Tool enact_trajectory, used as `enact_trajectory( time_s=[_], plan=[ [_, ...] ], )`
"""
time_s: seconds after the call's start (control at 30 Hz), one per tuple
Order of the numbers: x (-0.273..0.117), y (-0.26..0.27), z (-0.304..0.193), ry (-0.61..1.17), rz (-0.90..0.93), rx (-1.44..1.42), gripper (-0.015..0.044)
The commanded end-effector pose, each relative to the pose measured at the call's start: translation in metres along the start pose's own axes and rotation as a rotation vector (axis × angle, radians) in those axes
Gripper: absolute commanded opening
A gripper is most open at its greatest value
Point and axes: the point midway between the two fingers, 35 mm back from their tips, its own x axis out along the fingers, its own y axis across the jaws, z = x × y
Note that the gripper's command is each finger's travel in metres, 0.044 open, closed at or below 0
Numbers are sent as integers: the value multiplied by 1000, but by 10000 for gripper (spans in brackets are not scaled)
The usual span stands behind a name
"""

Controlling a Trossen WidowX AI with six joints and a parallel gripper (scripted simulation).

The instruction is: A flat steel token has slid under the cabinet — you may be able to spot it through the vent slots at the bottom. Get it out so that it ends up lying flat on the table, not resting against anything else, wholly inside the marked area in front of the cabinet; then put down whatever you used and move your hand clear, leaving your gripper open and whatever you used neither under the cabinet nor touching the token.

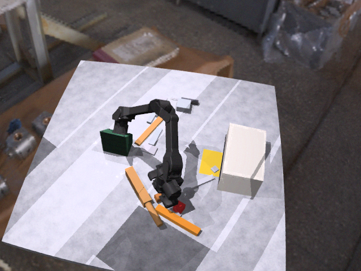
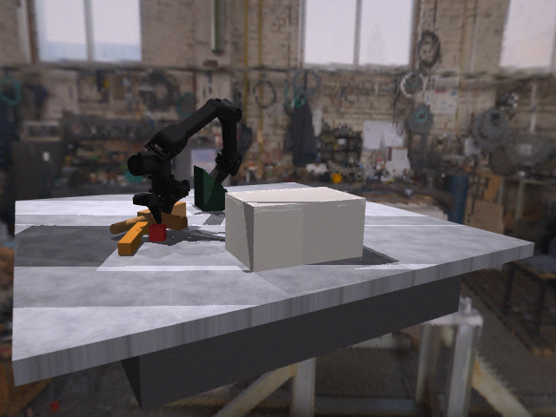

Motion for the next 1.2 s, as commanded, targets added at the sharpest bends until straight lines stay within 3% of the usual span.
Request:
enact_trajectory(
  time_s=[0.0, 1.17],
  plan=[
    [-6, -7, -1, -11, -18, -6, 0],
    [9, -13, 12, -13, -17, -12, 0]
  ],
)
